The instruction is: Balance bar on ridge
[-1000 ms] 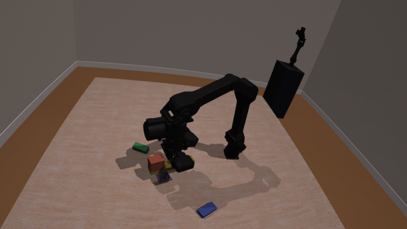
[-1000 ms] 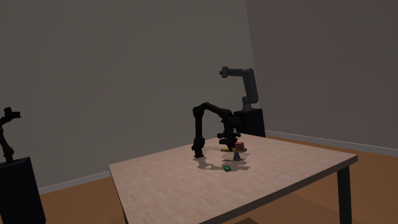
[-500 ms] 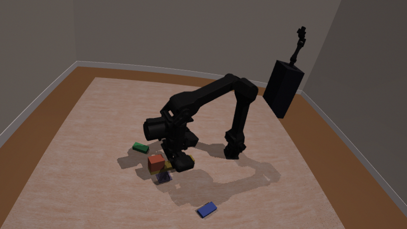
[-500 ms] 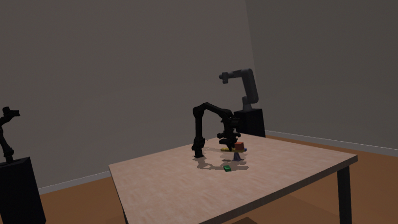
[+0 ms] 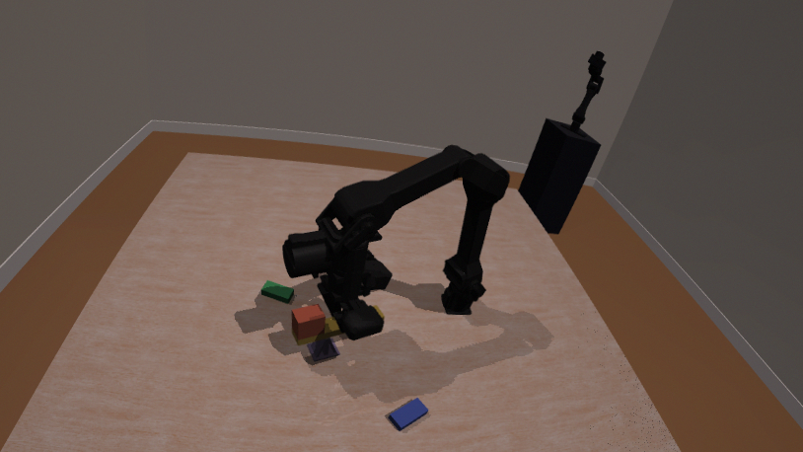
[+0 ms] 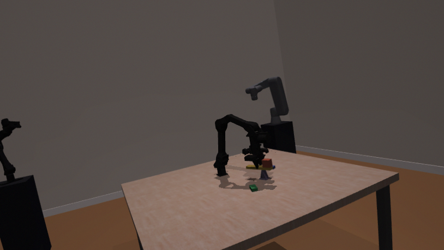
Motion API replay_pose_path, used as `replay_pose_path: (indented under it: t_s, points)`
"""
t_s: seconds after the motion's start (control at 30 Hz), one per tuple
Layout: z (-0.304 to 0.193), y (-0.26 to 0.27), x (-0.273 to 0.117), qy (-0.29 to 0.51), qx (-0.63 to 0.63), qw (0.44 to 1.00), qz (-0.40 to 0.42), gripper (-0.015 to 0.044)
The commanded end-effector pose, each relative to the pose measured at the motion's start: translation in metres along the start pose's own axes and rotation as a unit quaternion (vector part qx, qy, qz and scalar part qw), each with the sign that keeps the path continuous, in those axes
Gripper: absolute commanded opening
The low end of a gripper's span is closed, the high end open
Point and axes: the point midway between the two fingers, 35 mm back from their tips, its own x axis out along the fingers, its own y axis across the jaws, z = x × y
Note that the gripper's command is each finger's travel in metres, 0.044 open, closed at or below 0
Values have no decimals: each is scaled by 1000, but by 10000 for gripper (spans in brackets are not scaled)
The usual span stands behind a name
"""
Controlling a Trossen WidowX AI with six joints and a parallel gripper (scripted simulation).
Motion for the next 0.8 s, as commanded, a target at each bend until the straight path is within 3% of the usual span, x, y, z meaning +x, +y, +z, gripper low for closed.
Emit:
replay_pose_path:
  t_s: [0.0, 0.67, 0.77]
  points:
    - [0, 0, 0, 0, 0, 1000, 0, 0]
    - [0, 0, 0, 0, 0, 1000, 0, 0]
    - [0, 0, 0, 0, 0, 1000, 0, 79]
